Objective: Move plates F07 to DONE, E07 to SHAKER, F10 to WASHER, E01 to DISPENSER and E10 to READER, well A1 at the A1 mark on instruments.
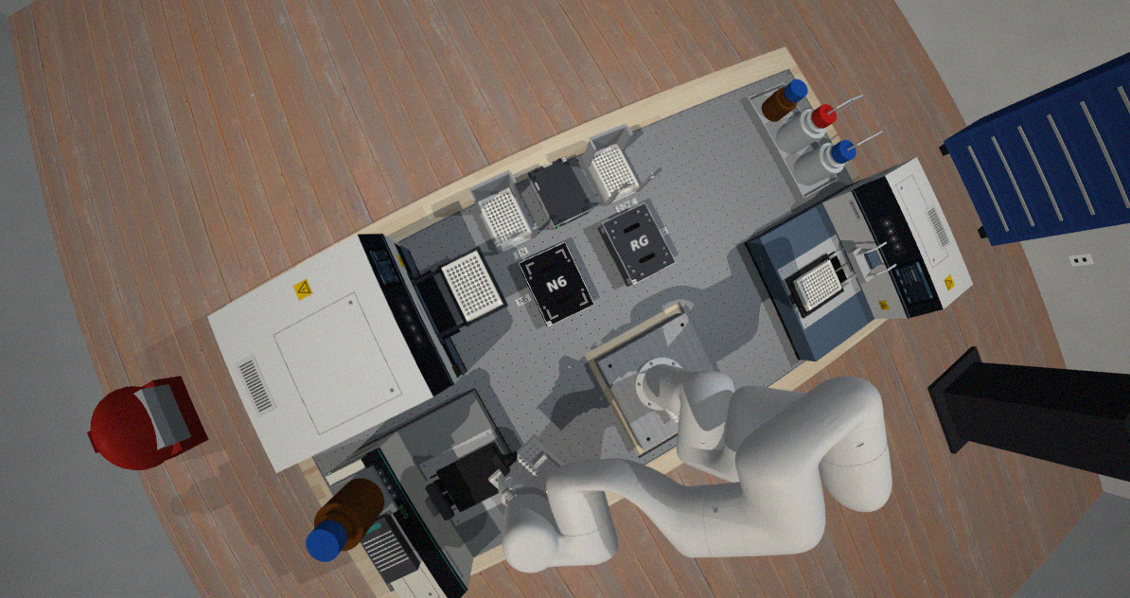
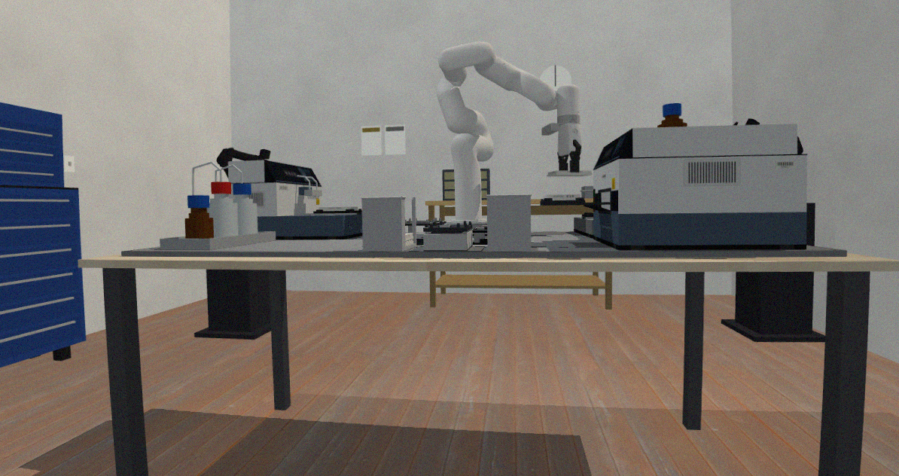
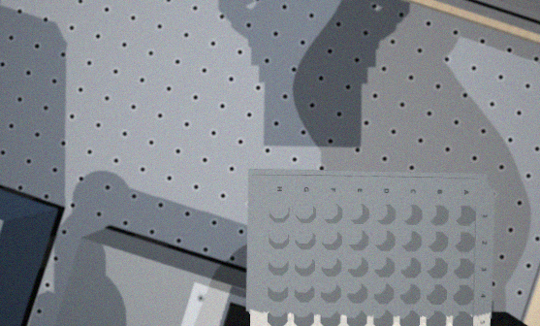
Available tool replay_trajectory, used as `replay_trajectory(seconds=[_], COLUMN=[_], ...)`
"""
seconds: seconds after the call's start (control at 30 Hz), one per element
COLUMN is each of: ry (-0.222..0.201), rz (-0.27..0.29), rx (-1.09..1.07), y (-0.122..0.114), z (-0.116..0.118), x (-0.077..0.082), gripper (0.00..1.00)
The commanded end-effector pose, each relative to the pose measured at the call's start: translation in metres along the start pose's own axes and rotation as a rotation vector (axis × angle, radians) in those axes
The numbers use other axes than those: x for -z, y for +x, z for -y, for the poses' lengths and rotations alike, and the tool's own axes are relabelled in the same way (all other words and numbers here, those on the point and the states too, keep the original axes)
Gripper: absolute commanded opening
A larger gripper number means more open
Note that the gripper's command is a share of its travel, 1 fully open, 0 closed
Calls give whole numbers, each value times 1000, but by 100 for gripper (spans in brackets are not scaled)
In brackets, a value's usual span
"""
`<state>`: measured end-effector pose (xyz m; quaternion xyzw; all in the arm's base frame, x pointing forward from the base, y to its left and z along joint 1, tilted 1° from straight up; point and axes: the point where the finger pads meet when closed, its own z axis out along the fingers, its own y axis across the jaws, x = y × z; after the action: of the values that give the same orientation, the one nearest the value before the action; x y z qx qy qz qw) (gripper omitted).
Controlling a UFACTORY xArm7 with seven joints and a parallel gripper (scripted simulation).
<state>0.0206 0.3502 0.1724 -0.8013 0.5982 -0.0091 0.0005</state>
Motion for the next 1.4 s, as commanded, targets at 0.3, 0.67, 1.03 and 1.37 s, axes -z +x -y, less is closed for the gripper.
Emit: replay_trajectory(seconds=[0.3, 0.67, 1.03, 1.37], ry=[3, 3, 4, 4], rz=[6, 6, 6, 5], rx=[74, 144, 193, 286], y=[32, 55, 79, 95], z=[-5, 8, 36, 58], x=[2, 2, 2, 2], gripper=[0, 0, 0, 0])
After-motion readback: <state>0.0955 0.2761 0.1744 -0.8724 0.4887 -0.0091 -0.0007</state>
